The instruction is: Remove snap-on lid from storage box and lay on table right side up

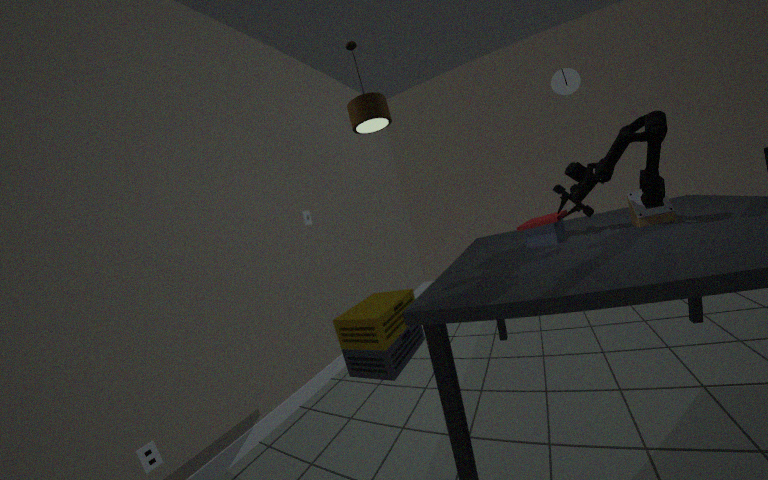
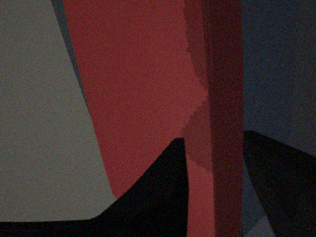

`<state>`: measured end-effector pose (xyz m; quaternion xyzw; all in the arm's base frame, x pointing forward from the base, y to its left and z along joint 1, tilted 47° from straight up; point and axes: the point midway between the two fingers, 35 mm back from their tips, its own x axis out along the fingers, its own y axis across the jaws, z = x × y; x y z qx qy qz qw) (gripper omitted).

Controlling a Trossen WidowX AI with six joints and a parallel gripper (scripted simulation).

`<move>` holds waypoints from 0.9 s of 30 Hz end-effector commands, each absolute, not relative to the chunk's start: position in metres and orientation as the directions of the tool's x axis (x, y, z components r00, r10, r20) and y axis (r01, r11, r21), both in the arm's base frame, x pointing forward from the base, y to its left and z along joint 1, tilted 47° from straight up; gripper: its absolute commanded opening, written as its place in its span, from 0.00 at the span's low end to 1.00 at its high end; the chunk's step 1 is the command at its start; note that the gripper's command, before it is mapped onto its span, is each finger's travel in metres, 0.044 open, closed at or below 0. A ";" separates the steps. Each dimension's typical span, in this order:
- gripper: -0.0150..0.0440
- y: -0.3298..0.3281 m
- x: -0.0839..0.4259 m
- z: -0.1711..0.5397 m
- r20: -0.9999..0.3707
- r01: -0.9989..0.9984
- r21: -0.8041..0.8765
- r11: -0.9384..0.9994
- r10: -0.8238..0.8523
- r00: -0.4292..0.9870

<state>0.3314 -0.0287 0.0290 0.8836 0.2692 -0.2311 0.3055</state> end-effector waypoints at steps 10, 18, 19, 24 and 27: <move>0.25 -0.032 0.332 0.032 -0.572 0.615 0.418 -0.668 0.333 0.750; 0.25 -0.032 0.332 0.032 -0.572 0.615 0.417 -0.669 0.333 0.750; 0.25 -0.032 0.332 0.032 -0.572 0.615 0.417 -0.669 0.333 0.750; 0.25 -0.032 0.332 0.031 -0.572 0.615 0.417 -0.669 0.333 0.750; 0.25 -0.032 0.332 0.031 -0.572 0.615 0.417 -0.669 0.333 0.750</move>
